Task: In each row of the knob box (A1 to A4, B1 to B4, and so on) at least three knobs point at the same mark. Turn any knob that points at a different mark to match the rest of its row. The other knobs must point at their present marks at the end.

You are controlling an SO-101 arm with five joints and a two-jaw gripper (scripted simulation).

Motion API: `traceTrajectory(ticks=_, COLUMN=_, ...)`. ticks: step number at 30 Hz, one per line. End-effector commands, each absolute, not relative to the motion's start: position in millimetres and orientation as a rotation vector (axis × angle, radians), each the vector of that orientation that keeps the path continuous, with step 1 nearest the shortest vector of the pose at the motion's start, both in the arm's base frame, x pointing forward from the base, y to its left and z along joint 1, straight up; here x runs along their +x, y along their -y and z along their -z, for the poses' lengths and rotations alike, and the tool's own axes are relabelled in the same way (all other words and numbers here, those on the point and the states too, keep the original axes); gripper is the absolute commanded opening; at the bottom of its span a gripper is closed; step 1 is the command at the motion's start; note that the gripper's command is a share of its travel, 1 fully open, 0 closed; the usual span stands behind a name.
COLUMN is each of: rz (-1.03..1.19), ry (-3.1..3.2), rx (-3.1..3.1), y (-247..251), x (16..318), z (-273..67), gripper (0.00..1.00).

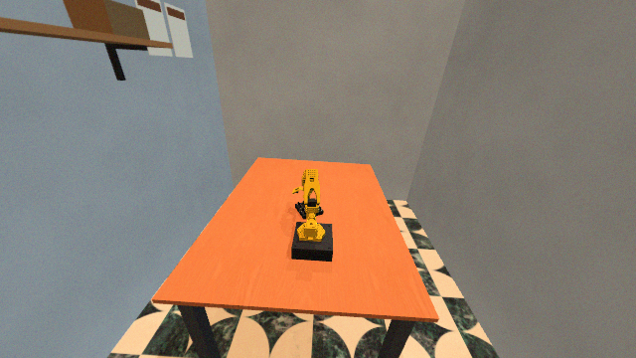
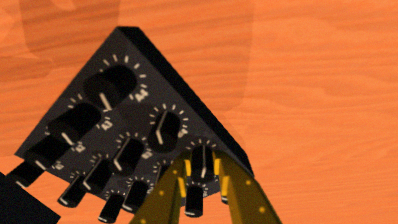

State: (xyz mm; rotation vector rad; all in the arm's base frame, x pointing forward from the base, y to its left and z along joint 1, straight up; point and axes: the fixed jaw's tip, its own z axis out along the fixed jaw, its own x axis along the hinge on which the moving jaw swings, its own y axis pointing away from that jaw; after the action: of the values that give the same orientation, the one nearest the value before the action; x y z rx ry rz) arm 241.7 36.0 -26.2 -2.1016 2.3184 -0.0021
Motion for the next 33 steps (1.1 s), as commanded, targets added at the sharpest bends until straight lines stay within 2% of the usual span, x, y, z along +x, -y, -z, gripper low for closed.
traceTrajectory(ticks=1, rz=0.001, ry=-2.283, rx=-2.157, y=-33.9, x=241.3, z=27.2, gripper=0.01)
traceTrajectory(ticks=33, rz=0.002, ry=-1.67, rx=-2.66, y=-31.0, x=241.9, z=27.2, gripper=0.01)
